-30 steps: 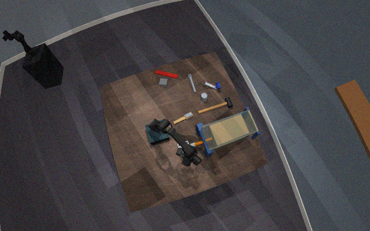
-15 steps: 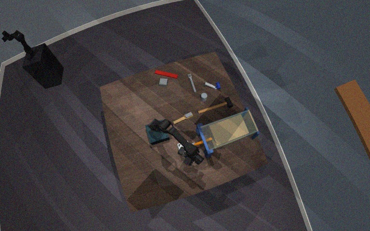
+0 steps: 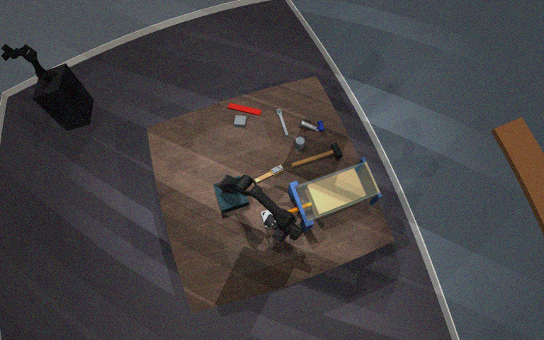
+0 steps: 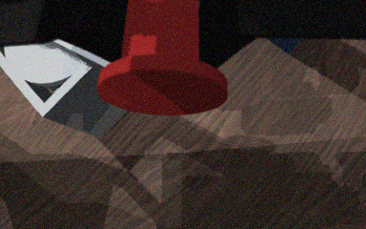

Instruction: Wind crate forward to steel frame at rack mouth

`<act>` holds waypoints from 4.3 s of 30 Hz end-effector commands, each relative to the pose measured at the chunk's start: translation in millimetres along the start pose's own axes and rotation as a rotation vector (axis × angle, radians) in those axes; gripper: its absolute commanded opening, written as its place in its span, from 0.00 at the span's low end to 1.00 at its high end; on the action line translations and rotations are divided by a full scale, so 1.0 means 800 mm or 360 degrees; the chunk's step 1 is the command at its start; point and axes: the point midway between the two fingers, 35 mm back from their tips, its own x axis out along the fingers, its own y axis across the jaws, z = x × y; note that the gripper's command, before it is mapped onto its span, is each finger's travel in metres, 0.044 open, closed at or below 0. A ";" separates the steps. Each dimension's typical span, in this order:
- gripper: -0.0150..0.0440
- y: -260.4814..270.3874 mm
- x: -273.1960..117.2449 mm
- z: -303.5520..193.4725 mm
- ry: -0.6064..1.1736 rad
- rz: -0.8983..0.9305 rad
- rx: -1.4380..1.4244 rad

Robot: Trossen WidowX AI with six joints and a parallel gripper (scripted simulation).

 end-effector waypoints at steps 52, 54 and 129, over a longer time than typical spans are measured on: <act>0.25 0.000 -0.005 -0.110 0.0076 0.0025 -0.0057; 0.25 -0.001 -0.005 -0.113 0.0076 0.0025 -0.0057; 0.25 -0.088 -0.006 -0.180 0.0085 0.0015 -0.0057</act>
